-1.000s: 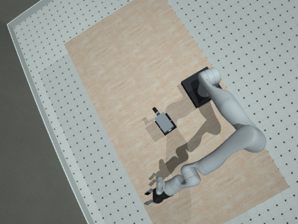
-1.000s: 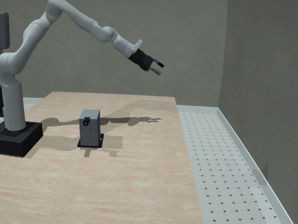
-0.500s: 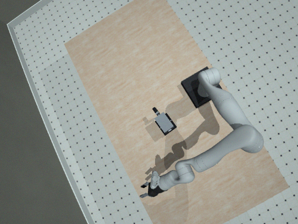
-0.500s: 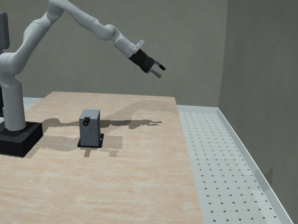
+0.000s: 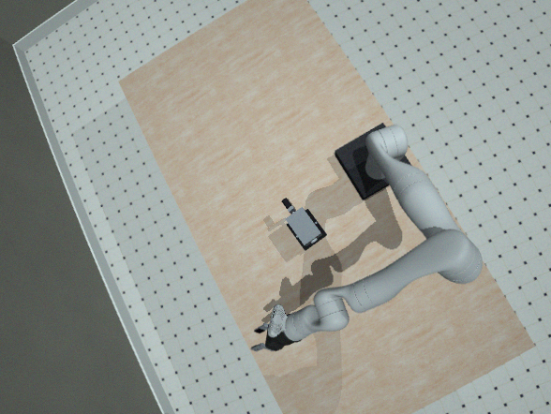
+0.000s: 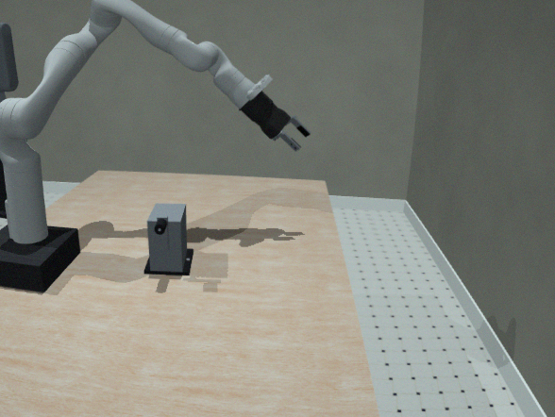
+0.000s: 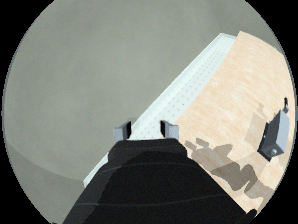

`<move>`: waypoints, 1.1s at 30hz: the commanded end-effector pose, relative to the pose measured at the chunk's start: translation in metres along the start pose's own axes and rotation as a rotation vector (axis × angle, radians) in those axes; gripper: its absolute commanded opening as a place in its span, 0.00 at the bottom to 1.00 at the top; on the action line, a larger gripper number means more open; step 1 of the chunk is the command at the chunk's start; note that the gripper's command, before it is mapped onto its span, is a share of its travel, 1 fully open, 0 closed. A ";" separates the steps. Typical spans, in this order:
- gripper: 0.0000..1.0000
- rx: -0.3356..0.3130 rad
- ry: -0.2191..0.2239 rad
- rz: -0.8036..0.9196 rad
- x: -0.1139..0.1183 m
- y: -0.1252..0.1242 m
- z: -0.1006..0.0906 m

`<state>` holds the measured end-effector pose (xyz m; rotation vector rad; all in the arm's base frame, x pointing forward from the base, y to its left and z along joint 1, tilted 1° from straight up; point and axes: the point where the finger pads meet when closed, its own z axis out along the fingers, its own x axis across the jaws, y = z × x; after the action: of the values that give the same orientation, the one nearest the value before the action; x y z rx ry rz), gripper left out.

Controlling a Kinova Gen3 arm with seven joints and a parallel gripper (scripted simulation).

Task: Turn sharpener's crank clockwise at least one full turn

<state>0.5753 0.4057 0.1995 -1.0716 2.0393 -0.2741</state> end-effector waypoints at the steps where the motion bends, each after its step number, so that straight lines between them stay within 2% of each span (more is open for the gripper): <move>1: 1.00 0.001 -0.001 0.004 0.000 -0.002 0.000; 2: 1.00 -0.005 0.038 0.020 0.018 -0.016 -0.001; 11: 1.00 -0.005 0.038 0.020 0.018 -0.016 -0.001; 12: 1.00 -0.011 0.076 0.037 0.037 -0.030 -0.002; 19: 1.00 -0.011 0.076 0.037 0.037 -0.030 -0.002; 20: 1.00 -0.018 0.114 0.055 0.056 -0.042 -0.004; 28: 1.00 -0.018 0.114 0.055 0.056 -0.042 -0.004; 29: 1.00 -0.026 0.152 0.075 0.075 -0.054 -0.007; 33: 1.00 -0.026 0.152 0.075 0.075 -0.054 -0.007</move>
<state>0.5765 0.3158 0.1883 -1.0229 2.2166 -0.3010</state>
